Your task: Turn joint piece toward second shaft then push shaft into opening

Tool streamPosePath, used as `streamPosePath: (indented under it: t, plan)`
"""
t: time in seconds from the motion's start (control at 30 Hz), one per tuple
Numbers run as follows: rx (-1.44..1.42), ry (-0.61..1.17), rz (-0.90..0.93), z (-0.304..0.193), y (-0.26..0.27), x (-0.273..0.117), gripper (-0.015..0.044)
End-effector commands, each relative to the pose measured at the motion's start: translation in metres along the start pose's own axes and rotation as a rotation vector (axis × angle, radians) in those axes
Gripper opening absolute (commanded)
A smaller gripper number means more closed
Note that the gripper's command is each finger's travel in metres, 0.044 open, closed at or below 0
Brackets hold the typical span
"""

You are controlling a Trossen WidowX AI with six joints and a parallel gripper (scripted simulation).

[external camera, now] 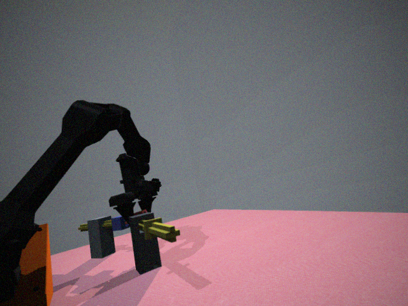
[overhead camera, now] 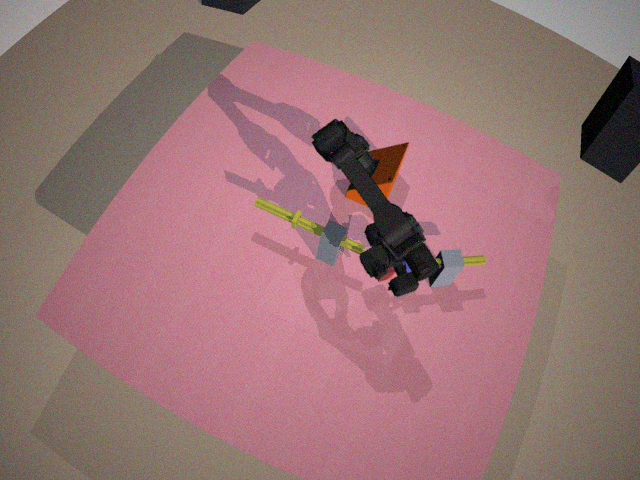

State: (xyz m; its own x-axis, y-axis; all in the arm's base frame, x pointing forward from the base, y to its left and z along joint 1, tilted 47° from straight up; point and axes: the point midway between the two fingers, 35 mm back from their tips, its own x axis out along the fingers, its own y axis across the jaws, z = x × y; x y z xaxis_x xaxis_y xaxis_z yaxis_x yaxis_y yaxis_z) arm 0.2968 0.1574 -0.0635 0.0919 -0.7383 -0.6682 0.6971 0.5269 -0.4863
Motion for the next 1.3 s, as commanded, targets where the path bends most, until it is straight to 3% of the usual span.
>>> streamPosePath:
  t: [0.0, 0.33, 0.67, 1.27]
  plan:
    - [-0.007, -0.002, -0.007, -0.001, -0.002, 0.009, 0.044]
    - [-0.006, -0.002, -0.008, -0.001, -0.002, 0.023, 0.044]
    - [-0.006, -0.002, -0.008, -0.001, -0.002, 0.023, 0.0182]
    - [-0.006, -0.002, -0.008, -0.001, -0.002, 0.023, 0.0182]
